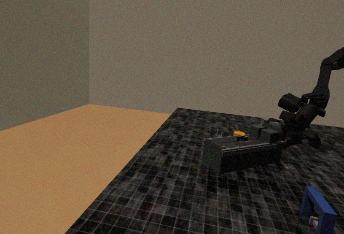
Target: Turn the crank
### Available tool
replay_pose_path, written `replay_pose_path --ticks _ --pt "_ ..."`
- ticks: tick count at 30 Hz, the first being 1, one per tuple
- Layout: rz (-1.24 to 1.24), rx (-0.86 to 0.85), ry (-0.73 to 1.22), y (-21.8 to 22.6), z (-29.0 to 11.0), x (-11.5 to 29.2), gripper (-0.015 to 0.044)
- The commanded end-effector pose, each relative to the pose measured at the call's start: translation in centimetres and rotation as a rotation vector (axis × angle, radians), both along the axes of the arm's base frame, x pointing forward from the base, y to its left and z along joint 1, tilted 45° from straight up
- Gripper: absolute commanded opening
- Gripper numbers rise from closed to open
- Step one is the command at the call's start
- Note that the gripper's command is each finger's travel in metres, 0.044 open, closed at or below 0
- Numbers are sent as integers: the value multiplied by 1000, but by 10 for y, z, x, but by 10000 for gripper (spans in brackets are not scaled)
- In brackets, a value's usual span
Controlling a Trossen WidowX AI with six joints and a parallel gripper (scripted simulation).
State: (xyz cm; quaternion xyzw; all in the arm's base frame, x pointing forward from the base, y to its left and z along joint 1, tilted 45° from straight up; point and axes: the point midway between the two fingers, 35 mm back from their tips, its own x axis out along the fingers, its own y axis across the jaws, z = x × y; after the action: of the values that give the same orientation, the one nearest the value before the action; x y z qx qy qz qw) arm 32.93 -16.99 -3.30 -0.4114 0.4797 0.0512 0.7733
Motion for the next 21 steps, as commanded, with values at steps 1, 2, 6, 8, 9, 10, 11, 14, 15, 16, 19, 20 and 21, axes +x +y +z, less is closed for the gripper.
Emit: replay_pose_path --ticks 1,2,6,8,9,10,11,14,15,16,19,20,21 --pt "8 14 15 7 -4 -4 0" --pt "8 14 15 8 -4 -4 0" --pt "8 14 15 10 -4 -5 0" --pt "8 14 15 11 -4 -5 0" --pt "8 14 15 11 -4 -6 0" --pt "8 14 15 12 -4 -6 0" --pt "8 14 15 13 -4 -6 0" --pt "8 14 15 15 -4 -7 0" --pt "8 14 15 16 -4 -7 0" --pt "8 14 15 17 -4 -7 0" --pt "8 14 15 20 -3 -8 0" --pt "8 14 15 22 -3 -8 0" --pt "8 14 15 23 -2 -9 0"
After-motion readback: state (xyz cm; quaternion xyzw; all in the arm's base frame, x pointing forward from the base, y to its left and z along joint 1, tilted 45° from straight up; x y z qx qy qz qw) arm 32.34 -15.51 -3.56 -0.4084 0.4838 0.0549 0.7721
